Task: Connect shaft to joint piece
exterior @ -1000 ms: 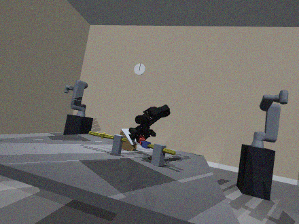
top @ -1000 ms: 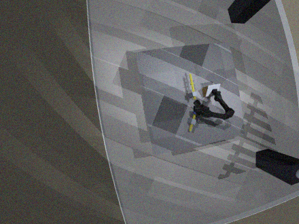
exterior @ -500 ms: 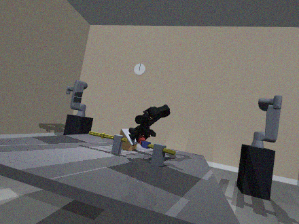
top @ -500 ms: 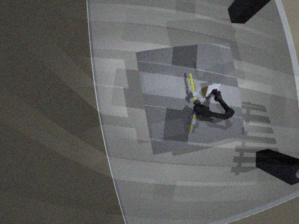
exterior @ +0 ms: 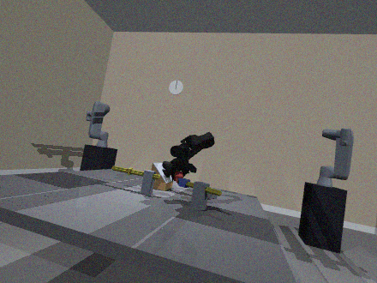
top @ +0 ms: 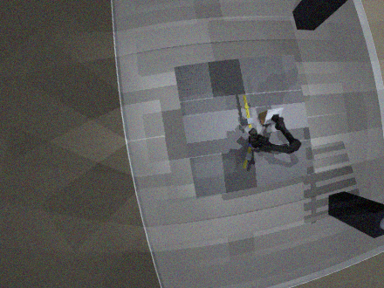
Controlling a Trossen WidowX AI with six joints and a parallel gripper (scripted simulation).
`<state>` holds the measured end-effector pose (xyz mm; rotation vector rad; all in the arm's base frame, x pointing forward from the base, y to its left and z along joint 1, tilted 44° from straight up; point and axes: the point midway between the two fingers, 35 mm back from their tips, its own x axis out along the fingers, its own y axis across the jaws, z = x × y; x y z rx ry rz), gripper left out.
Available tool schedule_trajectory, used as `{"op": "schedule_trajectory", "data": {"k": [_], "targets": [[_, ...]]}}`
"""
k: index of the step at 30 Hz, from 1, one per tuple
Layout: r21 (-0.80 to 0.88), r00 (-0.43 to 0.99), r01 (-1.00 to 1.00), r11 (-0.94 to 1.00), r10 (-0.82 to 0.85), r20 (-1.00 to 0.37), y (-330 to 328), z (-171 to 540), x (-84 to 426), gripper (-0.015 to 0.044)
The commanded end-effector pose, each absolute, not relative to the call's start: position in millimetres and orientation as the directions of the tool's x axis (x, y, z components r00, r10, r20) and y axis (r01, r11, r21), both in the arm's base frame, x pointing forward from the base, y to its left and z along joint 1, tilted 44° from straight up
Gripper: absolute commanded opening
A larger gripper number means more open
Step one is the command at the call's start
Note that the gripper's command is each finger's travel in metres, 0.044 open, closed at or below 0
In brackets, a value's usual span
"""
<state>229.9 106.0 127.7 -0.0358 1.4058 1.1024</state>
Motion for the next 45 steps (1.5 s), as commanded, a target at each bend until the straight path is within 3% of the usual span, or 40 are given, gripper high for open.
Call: {"op": "schedule_trajectory", "data": {"k": [1, 22, 45], "targets": [[0.57, -0.214, -0.622, 0.537, 0.583, -0.783, 106.0, 127.7, 229.9, 0.0], [0.457, -0.083, -0.791, 0.408, 0.668, -0.74, 103.7, 115.1, 234.6, 0.0], [0.271, 0.0, -0.941, 0.203, 0.801, -0.599, 104.1, 101.6, 245.4, 0.0]]}}
